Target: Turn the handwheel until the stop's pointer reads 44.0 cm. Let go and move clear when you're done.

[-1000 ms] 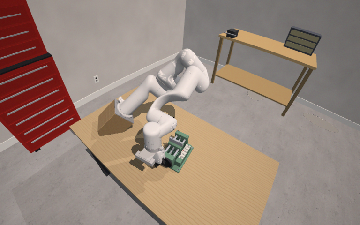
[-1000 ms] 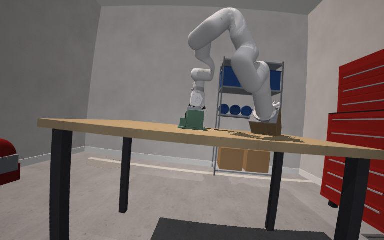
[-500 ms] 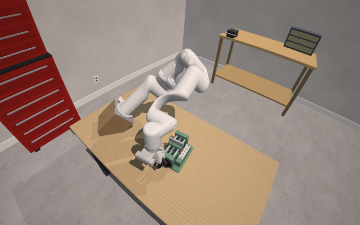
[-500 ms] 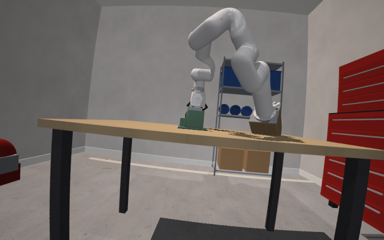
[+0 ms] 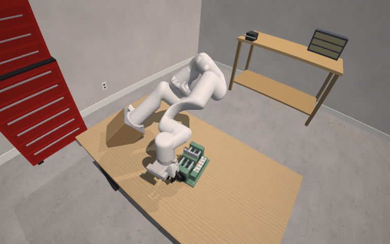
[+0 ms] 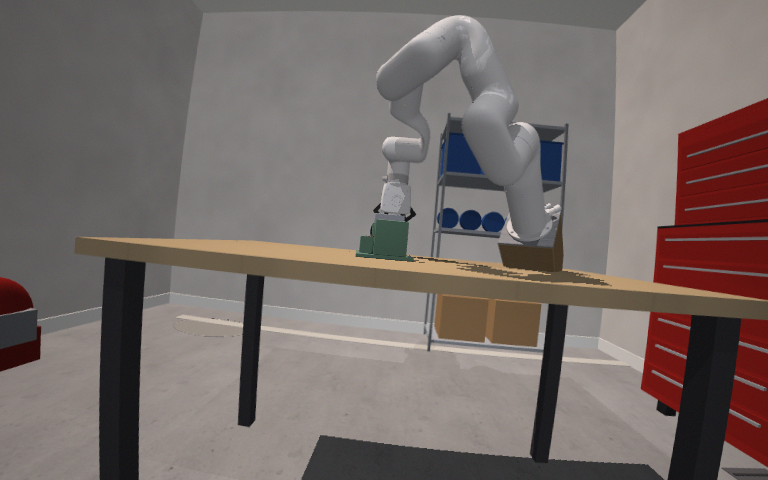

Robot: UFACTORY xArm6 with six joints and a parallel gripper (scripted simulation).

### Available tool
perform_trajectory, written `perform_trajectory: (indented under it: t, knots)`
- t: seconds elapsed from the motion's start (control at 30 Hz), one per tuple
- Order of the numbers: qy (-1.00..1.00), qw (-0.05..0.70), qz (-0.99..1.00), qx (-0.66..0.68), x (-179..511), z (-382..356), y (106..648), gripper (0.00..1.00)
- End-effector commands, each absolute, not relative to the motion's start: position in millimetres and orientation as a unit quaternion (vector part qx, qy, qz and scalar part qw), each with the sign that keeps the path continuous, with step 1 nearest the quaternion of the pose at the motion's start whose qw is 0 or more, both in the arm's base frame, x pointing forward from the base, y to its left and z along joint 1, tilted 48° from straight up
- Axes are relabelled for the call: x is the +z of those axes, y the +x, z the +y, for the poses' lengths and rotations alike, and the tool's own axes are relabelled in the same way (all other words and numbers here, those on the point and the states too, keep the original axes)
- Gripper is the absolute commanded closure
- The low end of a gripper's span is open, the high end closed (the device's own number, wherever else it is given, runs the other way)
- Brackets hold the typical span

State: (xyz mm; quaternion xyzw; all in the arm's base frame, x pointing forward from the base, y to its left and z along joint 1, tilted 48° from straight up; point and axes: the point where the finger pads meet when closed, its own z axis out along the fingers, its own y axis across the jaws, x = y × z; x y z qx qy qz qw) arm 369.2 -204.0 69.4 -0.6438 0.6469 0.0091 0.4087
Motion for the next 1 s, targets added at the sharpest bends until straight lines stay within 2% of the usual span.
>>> perform_trajectory:
  t: [0.0,0.3,0.97]
  knots:
    - [-0.644,0.408,0.647,0.007,83.2,-216.0,359.5,0.43]
    - [-0.644,0.408,0.647,0.007,136.2,-258.5,318.2,0.43]
    - [-0.644,0.408,0.647,0.007,140.2,-254.4,318.2,0.43]
